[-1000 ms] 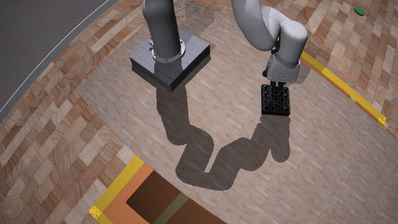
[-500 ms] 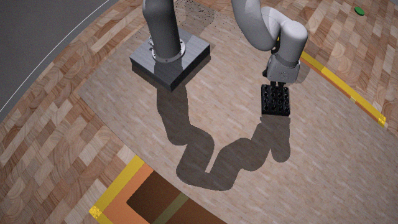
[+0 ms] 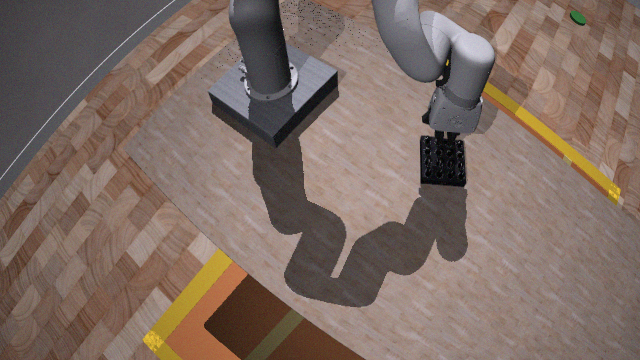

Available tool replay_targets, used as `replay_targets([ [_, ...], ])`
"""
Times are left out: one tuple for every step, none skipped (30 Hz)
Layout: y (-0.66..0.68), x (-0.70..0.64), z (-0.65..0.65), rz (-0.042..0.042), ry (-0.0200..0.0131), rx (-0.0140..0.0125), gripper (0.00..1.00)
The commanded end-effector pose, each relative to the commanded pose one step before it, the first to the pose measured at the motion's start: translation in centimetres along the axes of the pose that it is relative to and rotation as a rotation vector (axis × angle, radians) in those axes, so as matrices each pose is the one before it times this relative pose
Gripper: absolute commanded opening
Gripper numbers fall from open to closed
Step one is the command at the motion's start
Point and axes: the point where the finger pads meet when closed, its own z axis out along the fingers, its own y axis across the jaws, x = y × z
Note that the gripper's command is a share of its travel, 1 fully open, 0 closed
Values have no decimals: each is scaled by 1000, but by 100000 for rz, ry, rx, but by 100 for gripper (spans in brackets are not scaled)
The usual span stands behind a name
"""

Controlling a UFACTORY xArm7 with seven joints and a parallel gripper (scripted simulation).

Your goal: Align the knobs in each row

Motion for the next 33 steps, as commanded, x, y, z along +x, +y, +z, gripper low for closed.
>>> replay_targets([
  [138, -42, 34, -2, -74, -361, 19],
  [0, -1, 56, -1, 3, 0, 19],
  [0, -1, 63, -1, 3, 0, 19],
  [0, -1, 71, -1, 2, 0, 19],
  [0, -1, 78, -1, 2, 0, 19],
  [1, -1, 84, -1, 2, 0, 19],
  [1, -1, 91, 0, 1, 0, 19],
  [0, -1, 98, 0, 0, 0, 19],
  [0, -1, 104, 1, -1, 0, 19],
  [0, -1, 110, 1, -1, 1, 19],
  [1, -1, 114, 0, 1, 0, 19],
  [0, 0, 0, 0, 0, 0, 19],
  [0, 0, 0, 0, 0, 0, 19],
  [1, -1, 119, 0, 1, 0, 19],
  [0, -1, 124, 0, 0, 0, 19],
  [0, -2, 128, 1, -1, 1, 19],
  [1, -1, 131, 0, 1, 0, 19],
  [1, -1, 133, 0, 1, 0, 19],
  [0, -2, 136, 1, -1, 1, 19],
  [0, -2, 137, 1, -1, 1, 19],
  [1, -1, 137, -1, 1, 0, 19],
  [0, -1, 138, 0, 0, 0, 19],
  [0, -2, 138, 1, -1, 1, 19],
  [0, -1, 137, 0, 0, 0, 19],
  [1, -1, 135, 0, 1, 0, 19],
  [0, -1, 134, 0, 0, 0, 19],
  [0, -2, 131, 1, -1, 1, 19],
  [1, -1, 127, 0, 0, 0, 19],
  [0, 0, 0, 0, 0, 0, 19],
  [0, 0, 0, 0, 0, 0, 19],
  [1, -1, 124, 0, 0, 0, 19],
  [0, -1, 120, 0, 0, 0, 19],
  [0, -1, 115, 1, -1, 1, 19],
])
